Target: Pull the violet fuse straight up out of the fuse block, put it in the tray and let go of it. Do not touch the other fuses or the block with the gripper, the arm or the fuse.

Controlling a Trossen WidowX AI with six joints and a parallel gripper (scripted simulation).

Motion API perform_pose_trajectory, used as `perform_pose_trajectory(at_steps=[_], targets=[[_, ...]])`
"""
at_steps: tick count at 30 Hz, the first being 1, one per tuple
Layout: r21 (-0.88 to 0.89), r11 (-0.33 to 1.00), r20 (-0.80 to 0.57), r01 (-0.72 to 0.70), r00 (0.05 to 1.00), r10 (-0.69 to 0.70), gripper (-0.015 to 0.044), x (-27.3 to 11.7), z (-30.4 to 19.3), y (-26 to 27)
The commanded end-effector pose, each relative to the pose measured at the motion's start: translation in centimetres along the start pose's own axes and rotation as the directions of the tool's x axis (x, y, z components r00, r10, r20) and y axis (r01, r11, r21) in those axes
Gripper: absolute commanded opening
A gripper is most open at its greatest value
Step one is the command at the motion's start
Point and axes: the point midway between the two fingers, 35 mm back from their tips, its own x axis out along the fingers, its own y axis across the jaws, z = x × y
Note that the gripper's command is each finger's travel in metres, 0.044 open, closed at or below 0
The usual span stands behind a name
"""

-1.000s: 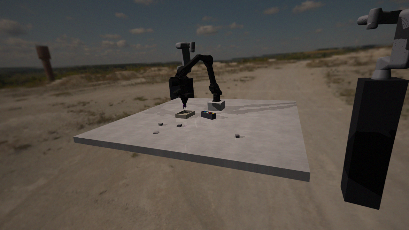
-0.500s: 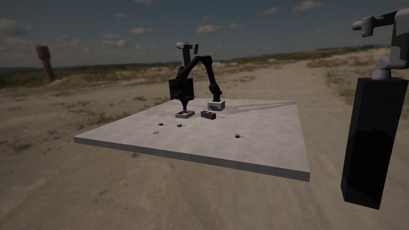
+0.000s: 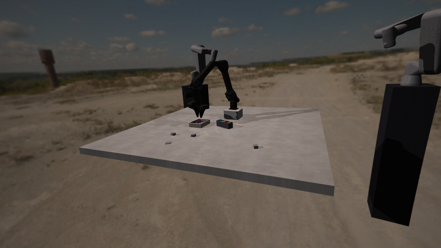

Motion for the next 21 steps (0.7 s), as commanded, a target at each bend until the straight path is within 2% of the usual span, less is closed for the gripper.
perform_pose_trajectory(at_steps=[1,3,7,21], targets=[[0.000,1.000,0.000,0.000,1.000,0.000,0.0289,0.0,0.0,0.0],[0.000,1.000,0.001,0.001,1.000,-0.001,0.0330,-0.3,0.0,0.0],[-0.004,1.000,0.003,0.003,1.000,-0.003,0.0330,-3.7,0.0,0.0],[0.002,1.000,0.001,0.001,1.000,-0.001,0.0330,-3.5,0.0,0.0]])
